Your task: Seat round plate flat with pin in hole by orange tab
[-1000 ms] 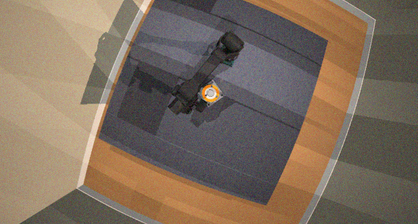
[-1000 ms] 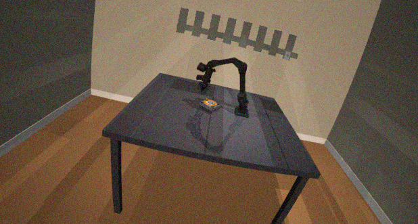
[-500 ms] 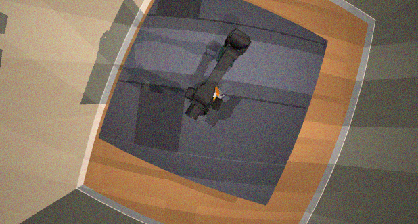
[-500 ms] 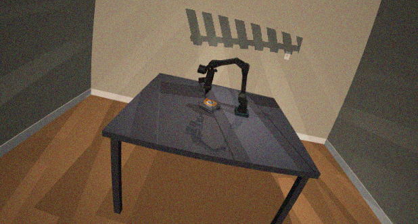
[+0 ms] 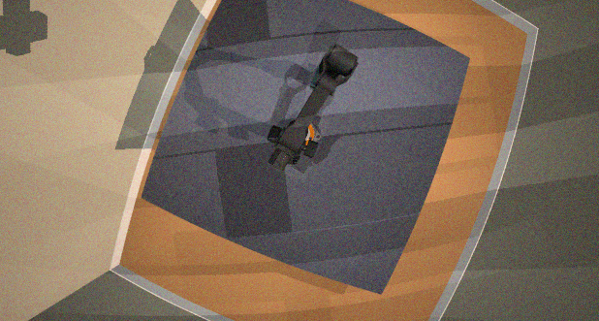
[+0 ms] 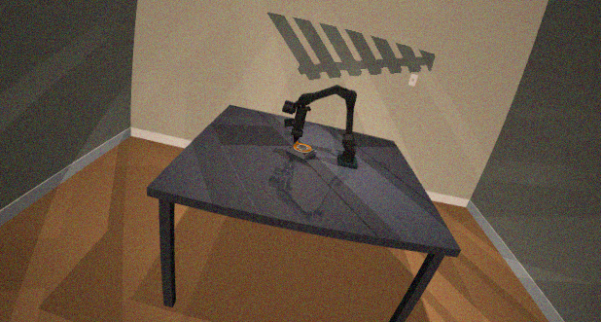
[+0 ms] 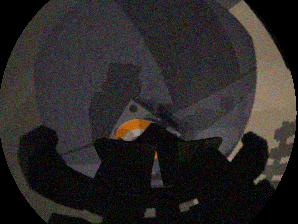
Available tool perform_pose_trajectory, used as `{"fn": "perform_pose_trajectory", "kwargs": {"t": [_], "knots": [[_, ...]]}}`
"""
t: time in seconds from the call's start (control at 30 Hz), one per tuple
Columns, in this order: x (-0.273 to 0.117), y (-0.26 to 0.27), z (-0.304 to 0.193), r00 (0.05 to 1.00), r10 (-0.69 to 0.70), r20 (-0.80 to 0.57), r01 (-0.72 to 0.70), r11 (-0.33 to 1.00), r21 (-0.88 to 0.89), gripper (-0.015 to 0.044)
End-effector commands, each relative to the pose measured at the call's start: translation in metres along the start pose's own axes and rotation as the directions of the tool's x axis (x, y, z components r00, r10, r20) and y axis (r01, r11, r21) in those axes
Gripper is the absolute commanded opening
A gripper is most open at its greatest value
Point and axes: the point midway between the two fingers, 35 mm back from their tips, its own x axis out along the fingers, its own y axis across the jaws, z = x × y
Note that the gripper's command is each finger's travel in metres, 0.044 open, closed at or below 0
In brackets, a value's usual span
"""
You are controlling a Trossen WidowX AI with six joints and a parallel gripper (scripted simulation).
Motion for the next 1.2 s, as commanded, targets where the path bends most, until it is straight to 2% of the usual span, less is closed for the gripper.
{"fn": "perform_pose_trajectory", "kwargs": {"t": [0.0,1.17], "knots": [[0.003,-0.003,-0.003,1.000,-0.003,-0.004,0.003,1.000,0.002,0.0000],[0.002,-0.032,-0.037,1.000,-0.005,-0.007,0.005,1.000,0.002,0.0000]]}}
